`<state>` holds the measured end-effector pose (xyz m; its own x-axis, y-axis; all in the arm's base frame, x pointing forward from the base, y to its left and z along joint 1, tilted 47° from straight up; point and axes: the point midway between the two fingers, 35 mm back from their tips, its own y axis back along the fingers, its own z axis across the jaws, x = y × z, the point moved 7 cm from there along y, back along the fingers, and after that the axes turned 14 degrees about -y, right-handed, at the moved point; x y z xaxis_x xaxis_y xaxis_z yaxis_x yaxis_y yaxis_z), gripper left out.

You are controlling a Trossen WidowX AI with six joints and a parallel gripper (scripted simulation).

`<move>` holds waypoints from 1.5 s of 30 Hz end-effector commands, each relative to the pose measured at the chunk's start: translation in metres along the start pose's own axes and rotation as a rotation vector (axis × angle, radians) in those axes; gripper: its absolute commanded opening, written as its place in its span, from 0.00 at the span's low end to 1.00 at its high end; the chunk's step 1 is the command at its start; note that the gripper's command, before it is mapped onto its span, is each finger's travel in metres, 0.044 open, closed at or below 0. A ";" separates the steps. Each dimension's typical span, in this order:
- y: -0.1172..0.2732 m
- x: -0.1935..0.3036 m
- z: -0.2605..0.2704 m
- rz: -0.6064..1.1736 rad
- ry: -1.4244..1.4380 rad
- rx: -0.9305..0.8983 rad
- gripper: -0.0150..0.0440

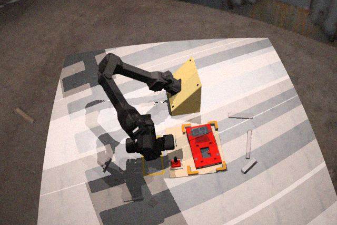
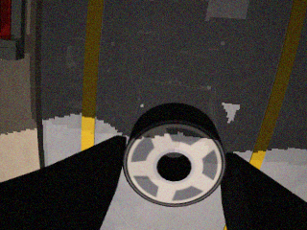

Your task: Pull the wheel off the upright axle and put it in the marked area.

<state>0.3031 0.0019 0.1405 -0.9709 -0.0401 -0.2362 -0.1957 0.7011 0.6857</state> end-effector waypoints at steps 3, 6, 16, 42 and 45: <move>0.000 0.000 0.000 0.000 -0.001 0.000 0.65; 0.008 -0.001 0.000 0.001 -0.001 -0.001 0.76; 0.055 0.001 0.004 -0.006 0.010 -0.005 0.81; 0.105 0.087 0.019 0.007 0.008 0.000 1.00; 0.105 0.087 0.019 0.007 0.008 0.000 1.00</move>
<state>0.2014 0.0861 0.1798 -0.9724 -0.0454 -0.2289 -0.1945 0.7000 0.6871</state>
